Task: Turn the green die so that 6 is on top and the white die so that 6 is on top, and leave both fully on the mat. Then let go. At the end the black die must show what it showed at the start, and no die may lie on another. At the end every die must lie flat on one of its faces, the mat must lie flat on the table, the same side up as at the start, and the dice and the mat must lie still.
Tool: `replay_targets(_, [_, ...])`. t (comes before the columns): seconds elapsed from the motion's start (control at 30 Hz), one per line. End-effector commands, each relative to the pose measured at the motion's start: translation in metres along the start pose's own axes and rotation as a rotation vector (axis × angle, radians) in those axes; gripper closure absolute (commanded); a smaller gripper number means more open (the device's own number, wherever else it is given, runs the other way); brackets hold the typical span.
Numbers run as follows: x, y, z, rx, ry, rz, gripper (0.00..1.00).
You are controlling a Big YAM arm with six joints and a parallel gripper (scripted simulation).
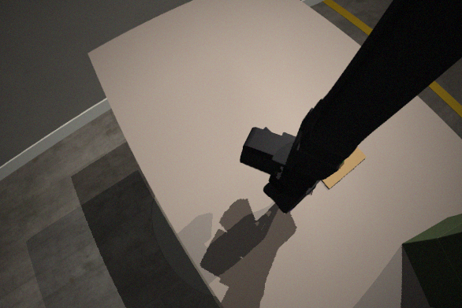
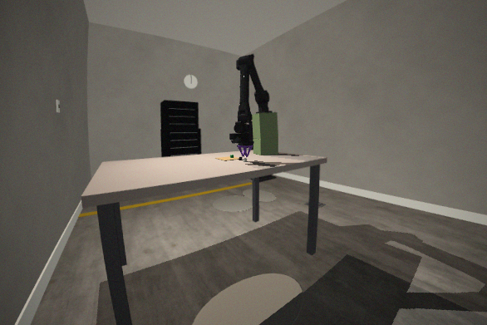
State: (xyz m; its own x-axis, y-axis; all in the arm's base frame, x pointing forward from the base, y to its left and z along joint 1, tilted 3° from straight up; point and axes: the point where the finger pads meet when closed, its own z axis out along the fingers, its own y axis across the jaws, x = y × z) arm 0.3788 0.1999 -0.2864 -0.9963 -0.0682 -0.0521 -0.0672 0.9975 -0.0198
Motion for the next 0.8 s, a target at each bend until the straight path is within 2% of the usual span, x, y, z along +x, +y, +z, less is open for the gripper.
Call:
replay_targets(0.0, [-0.002, -0.006, 0.005, -0.003, 0.000, 0.007, 0.67])
replay_targets(0.43, [-0.007, -0.003, 0.006, -0.008, -0.012, 0.007, 0.67])
replay_targets(0.6, [-0.011, -0.002, 0.008, -0.011, -0.017, 0.008, 0.67])
replay_targets(0.63, [-0.004, -0.005, 0.010, -0.004, -0.003, 0.007, 0.67])
replay_targets(0.77, [-0.010, -0.002, 0.015, -0.011, -0.017, 0.007, 0.67])
